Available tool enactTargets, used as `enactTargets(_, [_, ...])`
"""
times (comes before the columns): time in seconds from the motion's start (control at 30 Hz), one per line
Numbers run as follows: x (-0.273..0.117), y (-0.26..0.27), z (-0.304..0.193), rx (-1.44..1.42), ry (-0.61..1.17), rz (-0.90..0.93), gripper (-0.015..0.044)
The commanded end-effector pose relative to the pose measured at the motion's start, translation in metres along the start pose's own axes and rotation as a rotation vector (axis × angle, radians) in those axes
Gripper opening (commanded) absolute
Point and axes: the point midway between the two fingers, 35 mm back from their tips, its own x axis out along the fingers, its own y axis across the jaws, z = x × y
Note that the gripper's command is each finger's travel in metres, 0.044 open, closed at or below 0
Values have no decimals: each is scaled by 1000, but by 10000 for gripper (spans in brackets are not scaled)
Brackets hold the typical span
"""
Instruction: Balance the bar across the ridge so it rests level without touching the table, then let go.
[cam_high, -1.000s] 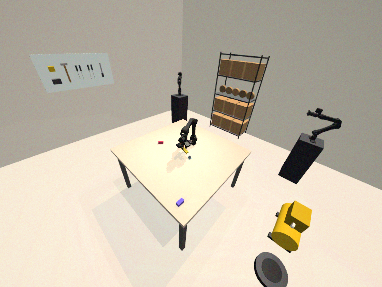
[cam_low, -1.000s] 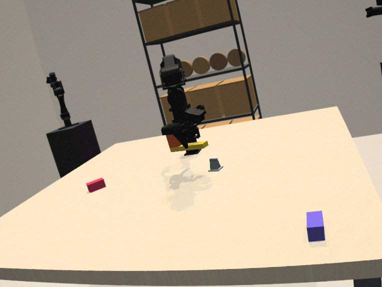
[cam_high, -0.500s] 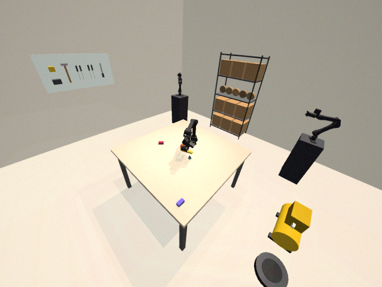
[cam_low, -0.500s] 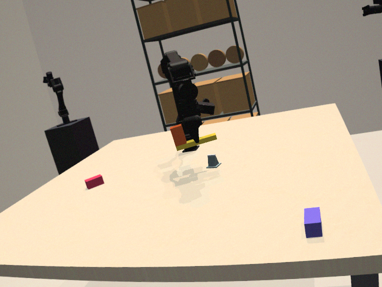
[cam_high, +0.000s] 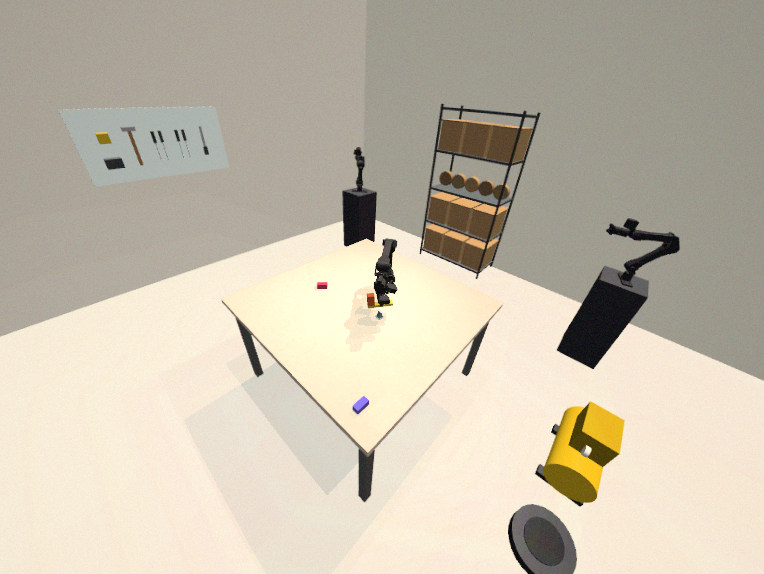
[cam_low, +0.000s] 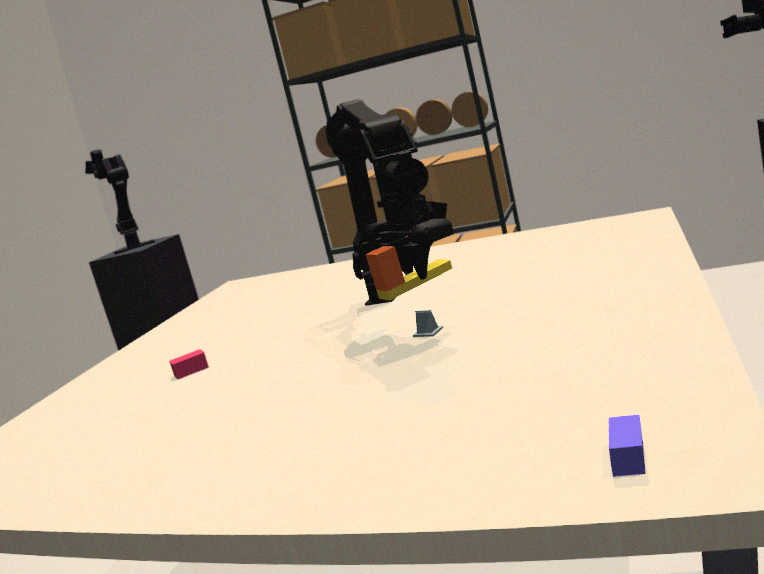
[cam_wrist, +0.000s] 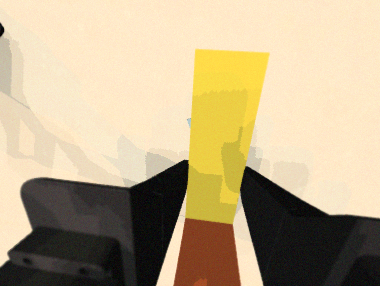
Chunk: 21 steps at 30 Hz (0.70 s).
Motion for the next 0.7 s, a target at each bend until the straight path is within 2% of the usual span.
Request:
enactTargets(0.0, [0,0,12,-170,3,0,0])
enactTargets(0.23, [0,7,29,-410,1,0,0])
enactTargets(0.67, [13,13,29,-425,1,1,0])
